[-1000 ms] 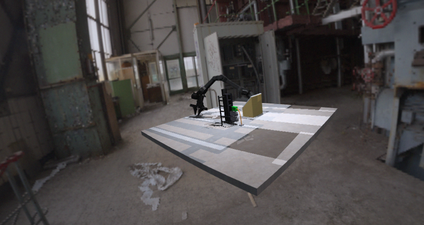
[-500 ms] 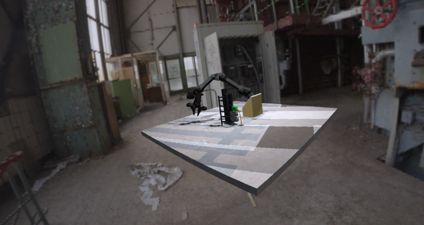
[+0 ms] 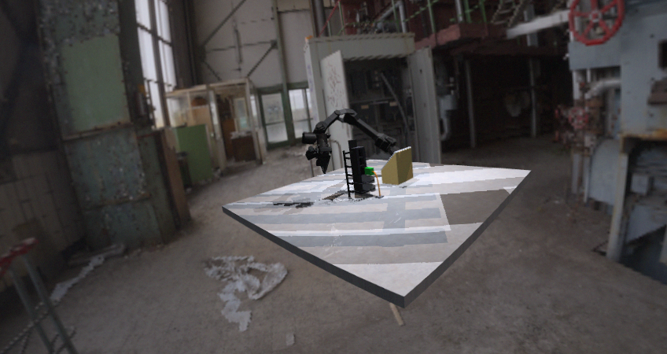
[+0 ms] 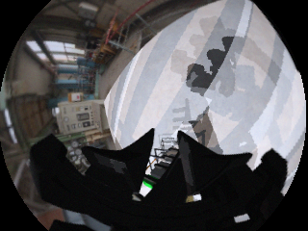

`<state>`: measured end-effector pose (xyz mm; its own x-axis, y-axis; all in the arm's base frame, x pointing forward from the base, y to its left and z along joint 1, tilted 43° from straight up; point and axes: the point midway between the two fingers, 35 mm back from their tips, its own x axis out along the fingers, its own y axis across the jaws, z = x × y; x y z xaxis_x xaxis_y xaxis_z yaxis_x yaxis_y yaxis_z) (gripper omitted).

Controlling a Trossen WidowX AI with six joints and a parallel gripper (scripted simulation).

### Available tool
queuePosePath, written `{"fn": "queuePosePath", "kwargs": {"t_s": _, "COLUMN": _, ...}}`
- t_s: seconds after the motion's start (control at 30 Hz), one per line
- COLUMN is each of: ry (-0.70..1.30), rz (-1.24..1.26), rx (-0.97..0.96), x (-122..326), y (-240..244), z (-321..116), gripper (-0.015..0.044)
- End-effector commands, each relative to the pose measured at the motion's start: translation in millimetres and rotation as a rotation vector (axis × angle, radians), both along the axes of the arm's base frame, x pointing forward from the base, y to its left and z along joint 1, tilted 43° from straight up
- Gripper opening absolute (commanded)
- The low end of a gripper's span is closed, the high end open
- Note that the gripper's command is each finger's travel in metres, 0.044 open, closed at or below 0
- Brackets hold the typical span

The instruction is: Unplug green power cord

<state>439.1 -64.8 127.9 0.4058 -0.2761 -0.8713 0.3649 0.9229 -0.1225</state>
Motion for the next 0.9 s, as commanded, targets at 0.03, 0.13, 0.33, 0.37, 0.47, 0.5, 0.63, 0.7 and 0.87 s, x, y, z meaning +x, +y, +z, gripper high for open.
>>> {"fn": "queuePosePath", "kwargs": {"t_s": 0.03, "ry": 0.185, "rz": 0.397, "rx": -0.161, "x": -18.1, "y": 70.3, "z": -28.8, "gripper": 0.016}}
{"fn": "queuePosePath", "kwargs": {"t_s": 0.13, "ry": 0.272, "rz": 0.601, "rx": -0.245, "x": -31.8, "y": 102.8, "z": -41.9, "gripper": 0.016}}
{"fn": "queuePosePath", "kwargs": {"t_s": 0.33, "ry": 0.444, "rz": 0.864, "rx": -0.372, "x": -62.2, "y": 136.0, "z": -73.3, "gripper": 0.016}}
{"fn": "queuePosePath", "kwargs": {"t_s": 0.37, "ry": 0.487, "rz": 0.918, "rx": -0.4, "x": -70.0, "y": 140.6, "z": -80.9, "gripper": 0.016}}
{"fn": "queuePosePath", "kwargs": {"t_s": 0.47, "ry": 0.665, "rz": 1.088, "rx": -0.501, "x": -98.1, "y": 147.5, "z": -106.4, "gripper": 0.016}}
{"fn": "queuePosePath", "kwargs": {"t_s": 0.5, "ry": 0.734, "rz": 1.14, "rx": -0.535, "x": -107.5, "y": 146.7, "z": -114.2, "gripper": 0.016}}
{"fn": "queuePosePath", "kwargs": {"t_s": 0.63, "ry": 1.068, "rz": 1.388, "rx": -0.692, "x": -150.4, "y": 139.0, "z": -141.7, "gripper": 0.016}}
{"fn": "queuePosePath", "kwargs": {"t_s": 0.7, "ry": 1.153, "rz": 1.449, "rx": -0.729, "x": -160.2, "y": 136.4, "z": -146.2, "gripper": 0.016}}
{"fn": "queuePosePath", "kwargs": {"t_s": 0.87, "ry": 1.153, "rz": 1.449, "rx": -0.729, "x": -160.2, "y": 136.4, "z": -146.2, "gripper": 0.016}}
